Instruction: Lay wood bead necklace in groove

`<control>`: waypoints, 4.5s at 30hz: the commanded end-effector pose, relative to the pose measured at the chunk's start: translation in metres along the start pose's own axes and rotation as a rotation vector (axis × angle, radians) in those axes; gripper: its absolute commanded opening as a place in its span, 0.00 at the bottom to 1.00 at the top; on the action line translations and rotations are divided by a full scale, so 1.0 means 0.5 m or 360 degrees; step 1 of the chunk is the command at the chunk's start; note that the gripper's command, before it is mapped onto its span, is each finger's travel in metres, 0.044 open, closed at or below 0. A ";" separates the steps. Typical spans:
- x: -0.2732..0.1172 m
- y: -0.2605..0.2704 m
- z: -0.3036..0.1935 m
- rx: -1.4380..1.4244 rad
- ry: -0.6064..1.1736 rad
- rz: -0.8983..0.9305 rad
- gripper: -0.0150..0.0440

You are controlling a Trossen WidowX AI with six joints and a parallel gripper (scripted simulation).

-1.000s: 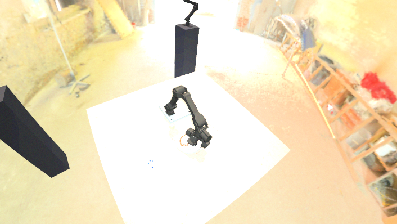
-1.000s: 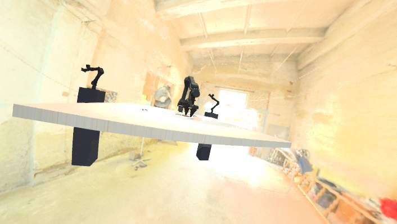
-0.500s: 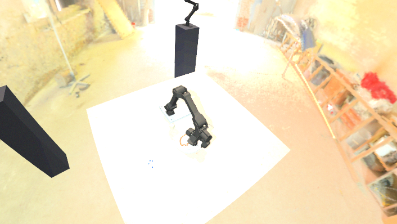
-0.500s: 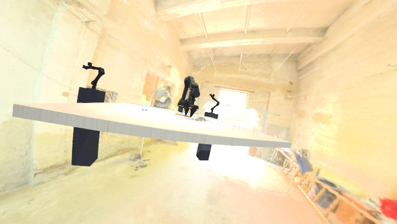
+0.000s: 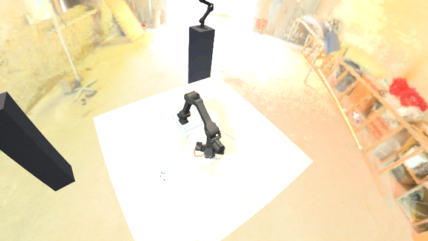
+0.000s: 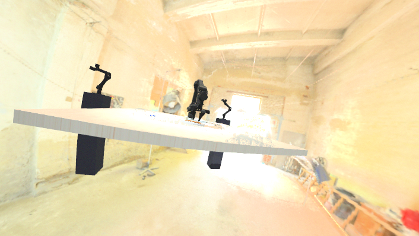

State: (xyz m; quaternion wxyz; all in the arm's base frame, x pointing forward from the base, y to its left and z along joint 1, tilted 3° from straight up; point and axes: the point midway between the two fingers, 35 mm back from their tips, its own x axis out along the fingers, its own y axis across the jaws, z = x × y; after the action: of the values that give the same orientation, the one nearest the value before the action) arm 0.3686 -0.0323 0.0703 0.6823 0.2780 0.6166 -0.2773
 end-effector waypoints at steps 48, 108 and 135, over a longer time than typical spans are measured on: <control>-0.030 -0.140 0.023 -0.2872 0.0000 -0.0016 0.46; 0.028 -0.142 0.021 -0.2874 0.0012 -0.0012 0.25; 0.016 -0.141 0.034 -0.2883 0.0014 -0.0001 0.25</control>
State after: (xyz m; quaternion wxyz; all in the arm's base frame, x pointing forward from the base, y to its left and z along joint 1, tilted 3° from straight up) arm 0.3238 -0.0896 0.0589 0.6353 -0.3628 0.6049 0.3144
